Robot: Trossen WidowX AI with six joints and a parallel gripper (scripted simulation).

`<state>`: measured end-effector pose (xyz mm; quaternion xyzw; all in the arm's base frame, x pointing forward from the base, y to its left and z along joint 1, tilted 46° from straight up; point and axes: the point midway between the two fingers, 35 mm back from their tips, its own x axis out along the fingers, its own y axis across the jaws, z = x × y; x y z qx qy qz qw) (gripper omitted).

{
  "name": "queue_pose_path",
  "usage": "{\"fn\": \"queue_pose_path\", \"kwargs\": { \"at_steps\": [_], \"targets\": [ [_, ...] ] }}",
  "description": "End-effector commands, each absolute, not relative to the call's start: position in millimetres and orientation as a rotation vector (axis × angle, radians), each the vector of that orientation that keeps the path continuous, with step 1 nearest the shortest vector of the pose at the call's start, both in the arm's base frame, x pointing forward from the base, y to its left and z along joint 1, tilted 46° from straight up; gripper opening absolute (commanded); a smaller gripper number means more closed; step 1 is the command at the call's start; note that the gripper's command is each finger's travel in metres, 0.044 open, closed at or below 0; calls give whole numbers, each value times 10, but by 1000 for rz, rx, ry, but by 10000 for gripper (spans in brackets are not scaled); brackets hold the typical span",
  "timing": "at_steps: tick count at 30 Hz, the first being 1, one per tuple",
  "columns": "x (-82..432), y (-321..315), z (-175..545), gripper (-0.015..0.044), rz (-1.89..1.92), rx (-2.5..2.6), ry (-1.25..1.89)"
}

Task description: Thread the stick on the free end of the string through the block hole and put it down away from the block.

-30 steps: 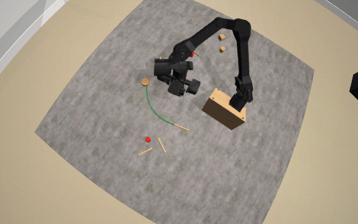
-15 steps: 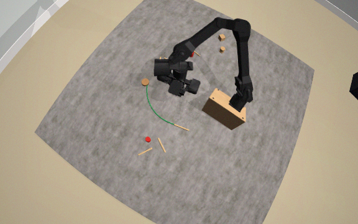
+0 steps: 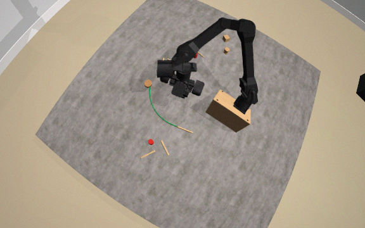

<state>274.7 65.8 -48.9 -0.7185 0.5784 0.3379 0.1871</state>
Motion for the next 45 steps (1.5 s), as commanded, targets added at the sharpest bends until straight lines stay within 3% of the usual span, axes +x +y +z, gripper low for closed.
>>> {"fn": "queue_pose_path", "kwargs": {
  "at_steps": [1, 4, 19, 28, 30, 39, 45],
  "targets": [
    [2746, 658, -489, 60, 951, -2022, 1628],
    [2746, 658, -489, 0, 951, -2022, 1628],
    [2746, 658, -489, 0, 951, -2022, 1628],
    [2746, 658, -489, 236, 951, -2022, 1628],
    [2746, 658, -489, 244, 951, -2022, 1628],
    [2746, 658, -489, 8, 951, -2022, 1628],
    [2746, 658, -489, 0, 951, -2022, 1628]
  ]
}}
